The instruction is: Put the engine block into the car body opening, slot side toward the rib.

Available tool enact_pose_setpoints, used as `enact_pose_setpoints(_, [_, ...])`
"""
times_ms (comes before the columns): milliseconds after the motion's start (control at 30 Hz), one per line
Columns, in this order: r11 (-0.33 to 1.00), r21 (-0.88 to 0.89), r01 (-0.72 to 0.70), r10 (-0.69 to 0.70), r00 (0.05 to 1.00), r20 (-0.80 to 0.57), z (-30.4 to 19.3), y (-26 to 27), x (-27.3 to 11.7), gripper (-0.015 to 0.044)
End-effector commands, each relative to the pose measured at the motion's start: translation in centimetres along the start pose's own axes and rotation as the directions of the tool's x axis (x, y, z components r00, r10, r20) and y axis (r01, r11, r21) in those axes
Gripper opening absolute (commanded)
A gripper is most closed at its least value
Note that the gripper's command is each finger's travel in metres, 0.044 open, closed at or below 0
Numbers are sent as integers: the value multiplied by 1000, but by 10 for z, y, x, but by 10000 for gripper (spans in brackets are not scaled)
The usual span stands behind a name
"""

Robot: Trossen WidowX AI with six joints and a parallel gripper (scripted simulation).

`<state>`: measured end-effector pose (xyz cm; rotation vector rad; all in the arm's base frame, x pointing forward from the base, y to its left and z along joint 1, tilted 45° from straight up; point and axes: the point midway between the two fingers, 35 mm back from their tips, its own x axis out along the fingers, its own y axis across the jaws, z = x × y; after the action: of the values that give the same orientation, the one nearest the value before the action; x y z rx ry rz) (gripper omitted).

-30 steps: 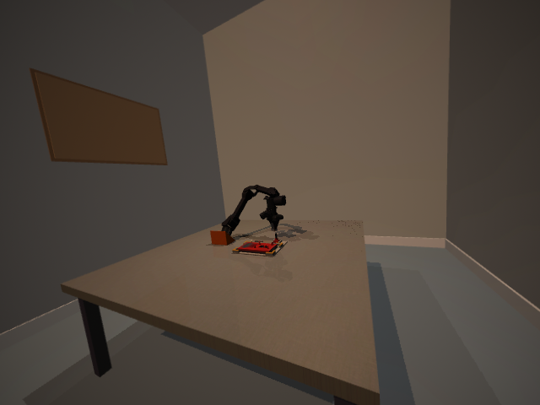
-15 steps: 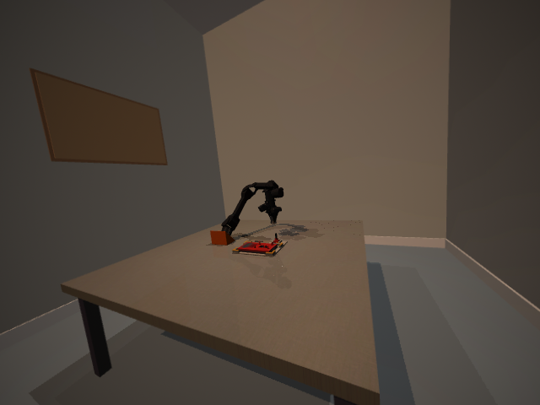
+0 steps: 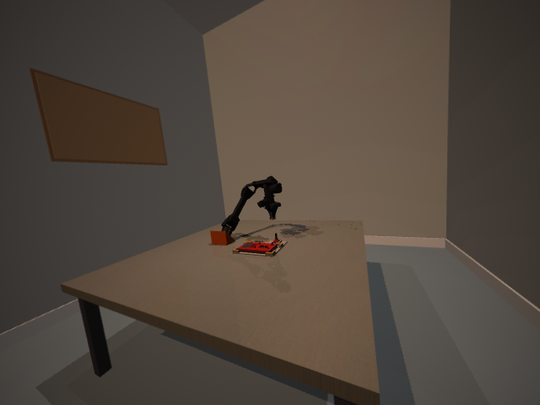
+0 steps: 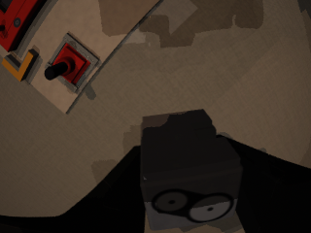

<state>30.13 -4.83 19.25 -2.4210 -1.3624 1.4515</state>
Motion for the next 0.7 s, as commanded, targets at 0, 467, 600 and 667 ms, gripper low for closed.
enact_pose_setpoints(0, [997, -59, 45, -43, 999, 31, 0, 2, 15, 0])
enact_pose_setpoints(467, [995, -76, 59, -63, 997, -53, 1, 1, 17, 0])
enact_pose_setpoints(600, [995, -75, 64, -75, 984, -162, 5, 2, 19, 0])
enact_pose_setpoints(667, [995, -75, 64, -79, 971, -226, 7, 2, 19, 0])
